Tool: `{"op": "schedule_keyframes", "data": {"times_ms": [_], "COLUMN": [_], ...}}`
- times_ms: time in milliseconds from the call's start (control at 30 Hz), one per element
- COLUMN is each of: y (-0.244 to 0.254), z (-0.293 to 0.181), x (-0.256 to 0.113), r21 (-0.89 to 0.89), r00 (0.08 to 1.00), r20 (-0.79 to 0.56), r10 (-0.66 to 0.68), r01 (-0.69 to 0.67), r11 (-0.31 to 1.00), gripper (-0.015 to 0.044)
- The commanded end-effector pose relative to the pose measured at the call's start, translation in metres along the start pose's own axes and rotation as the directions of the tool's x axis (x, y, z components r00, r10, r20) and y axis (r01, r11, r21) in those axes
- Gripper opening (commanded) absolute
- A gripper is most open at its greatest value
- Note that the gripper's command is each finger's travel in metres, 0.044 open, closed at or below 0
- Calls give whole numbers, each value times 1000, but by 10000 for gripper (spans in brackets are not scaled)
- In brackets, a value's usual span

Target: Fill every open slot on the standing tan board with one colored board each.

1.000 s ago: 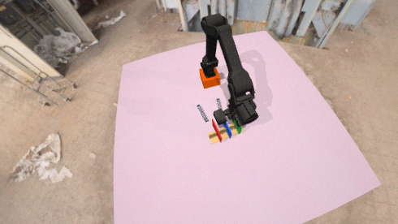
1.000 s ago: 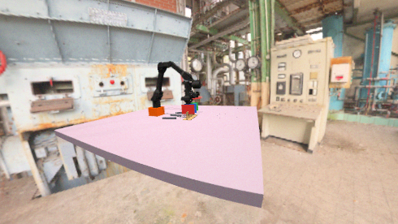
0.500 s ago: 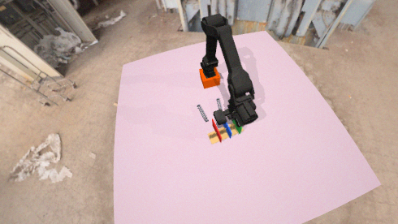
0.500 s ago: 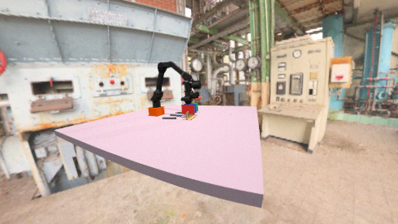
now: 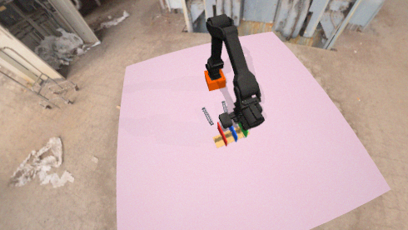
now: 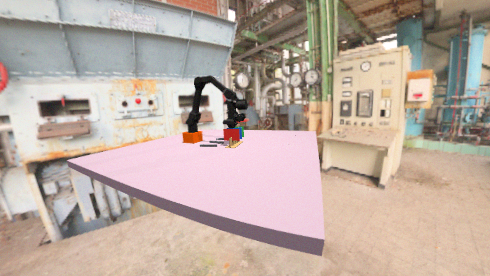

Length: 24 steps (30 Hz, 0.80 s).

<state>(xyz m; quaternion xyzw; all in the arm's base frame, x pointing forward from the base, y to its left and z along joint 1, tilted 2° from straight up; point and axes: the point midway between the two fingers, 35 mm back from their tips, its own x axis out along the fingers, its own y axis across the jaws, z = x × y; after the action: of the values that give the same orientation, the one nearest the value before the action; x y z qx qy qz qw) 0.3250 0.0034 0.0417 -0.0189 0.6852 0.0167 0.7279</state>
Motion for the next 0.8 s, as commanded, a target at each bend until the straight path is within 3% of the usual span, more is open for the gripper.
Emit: {"op": "schedule_keyframes", "data": {"times_ms": [0,767], "y": [0,0], "z": [1,1], "x": [-1,0], "r21": [-13,19], "r00": [1000,1000], "r20": [2,2], "r10": [0,0], "r01": [0,0], "r11": [1000,1000], "gripper": [0,0]}}
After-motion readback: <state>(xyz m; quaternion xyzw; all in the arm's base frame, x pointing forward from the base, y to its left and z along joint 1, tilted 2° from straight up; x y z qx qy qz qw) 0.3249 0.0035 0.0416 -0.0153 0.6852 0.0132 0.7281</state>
